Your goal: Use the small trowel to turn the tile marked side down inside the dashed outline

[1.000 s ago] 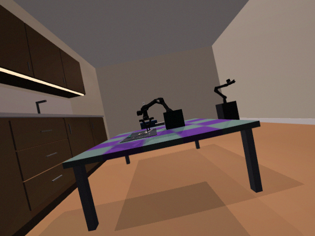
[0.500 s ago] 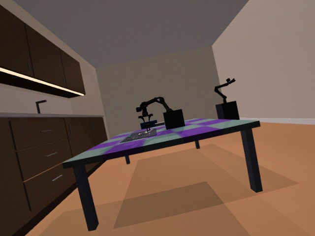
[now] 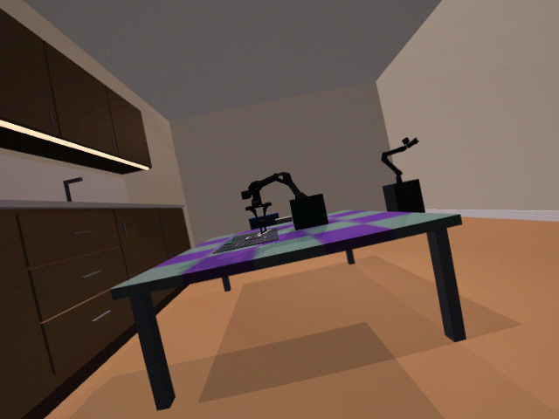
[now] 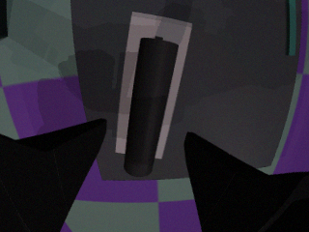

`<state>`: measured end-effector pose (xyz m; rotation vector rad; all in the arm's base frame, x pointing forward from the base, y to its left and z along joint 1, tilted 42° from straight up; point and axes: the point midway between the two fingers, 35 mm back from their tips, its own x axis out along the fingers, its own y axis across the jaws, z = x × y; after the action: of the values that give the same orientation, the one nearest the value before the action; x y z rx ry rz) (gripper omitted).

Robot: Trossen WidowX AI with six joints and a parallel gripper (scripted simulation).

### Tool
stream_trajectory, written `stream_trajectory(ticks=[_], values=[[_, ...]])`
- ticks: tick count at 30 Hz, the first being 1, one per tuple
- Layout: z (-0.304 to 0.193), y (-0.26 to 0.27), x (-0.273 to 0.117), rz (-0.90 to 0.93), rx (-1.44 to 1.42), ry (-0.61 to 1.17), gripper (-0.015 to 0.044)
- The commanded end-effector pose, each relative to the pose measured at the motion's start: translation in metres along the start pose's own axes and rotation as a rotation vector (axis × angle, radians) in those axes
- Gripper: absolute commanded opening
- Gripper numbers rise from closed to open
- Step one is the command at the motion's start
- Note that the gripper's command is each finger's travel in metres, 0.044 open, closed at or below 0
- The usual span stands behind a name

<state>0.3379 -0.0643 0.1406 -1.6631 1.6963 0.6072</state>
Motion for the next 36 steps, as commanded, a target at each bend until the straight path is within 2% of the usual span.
stream_trajectory(ticks=[1, 26, 31, 36], values=[[0.001, 0.0, 0.005, 0.003, 0.006, -0.003, 0.027], [0.0, 0.001, 0.043, 0.003, 0.006, -0.001, 0.027], [0.0, 0.001, 0.043, 0.003, 0.006, -0.001, 0.0139], [0.0, 0.001, 0.043, 0.003, 0.006, -0.001, 0.013]])
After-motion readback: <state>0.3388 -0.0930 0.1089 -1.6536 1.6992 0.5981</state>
